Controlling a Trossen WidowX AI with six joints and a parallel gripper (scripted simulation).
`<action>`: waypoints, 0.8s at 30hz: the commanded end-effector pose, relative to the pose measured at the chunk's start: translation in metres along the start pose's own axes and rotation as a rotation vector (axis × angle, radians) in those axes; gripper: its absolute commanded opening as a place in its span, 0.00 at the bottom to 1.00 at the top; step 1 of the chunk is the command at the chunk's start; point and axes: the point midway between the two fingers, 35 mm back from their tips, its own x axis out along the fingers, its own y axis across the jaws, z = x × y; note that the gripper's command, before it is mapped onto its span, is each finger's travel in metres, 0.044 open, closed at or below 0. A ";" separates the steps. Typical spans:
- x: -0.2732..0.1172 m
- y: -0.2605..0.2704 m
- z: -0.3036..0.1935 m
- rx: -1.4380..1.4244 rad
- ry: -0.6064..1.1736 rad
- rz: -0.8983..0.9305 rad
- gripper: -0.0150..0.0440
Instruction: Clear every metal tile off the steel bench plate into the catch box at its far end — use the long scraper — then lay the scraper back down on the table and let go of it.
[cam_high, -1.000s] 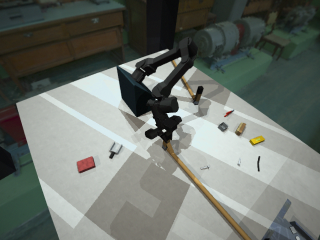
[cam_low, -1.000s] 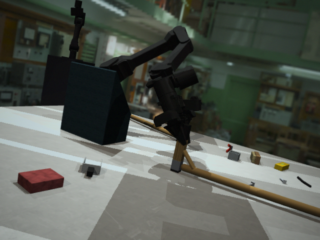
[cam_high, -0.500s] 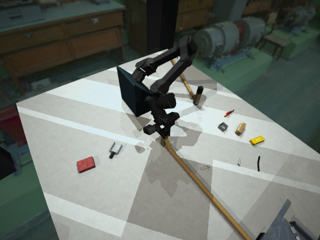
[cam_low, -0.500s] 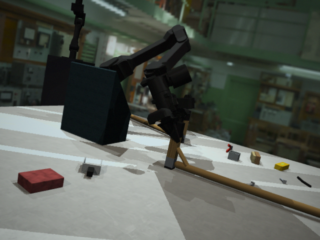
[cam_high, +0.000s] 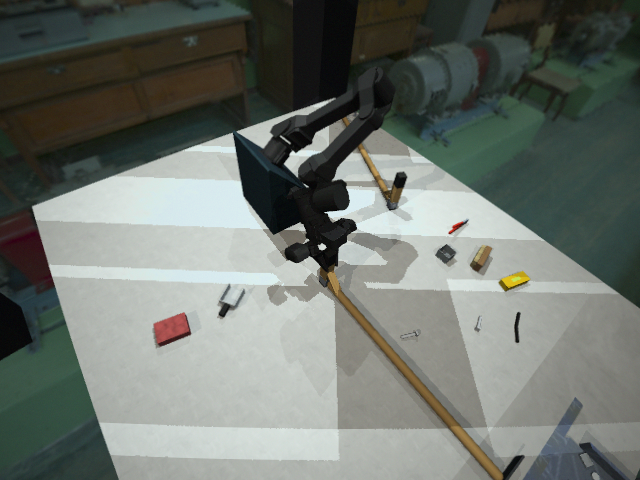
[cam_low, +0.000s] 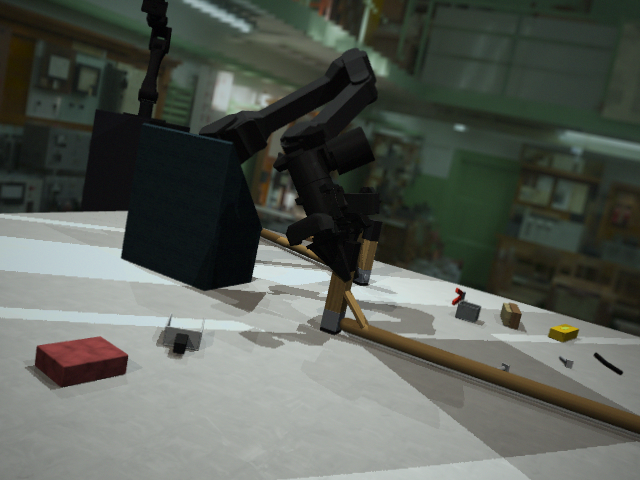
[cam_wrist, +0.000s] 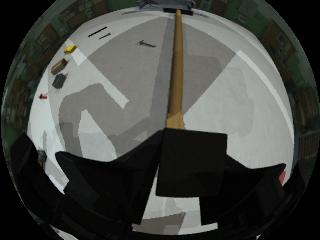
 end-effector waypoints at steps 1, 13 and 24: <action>0.001 0.000 0.001 0.000 0.000 0.000 0.48; -0.008 -0.001 0.002 -0.001 0.002 -0.002 1.00; -0.037 -0.002 0.002 -0.002 0.004 -0.004 1.00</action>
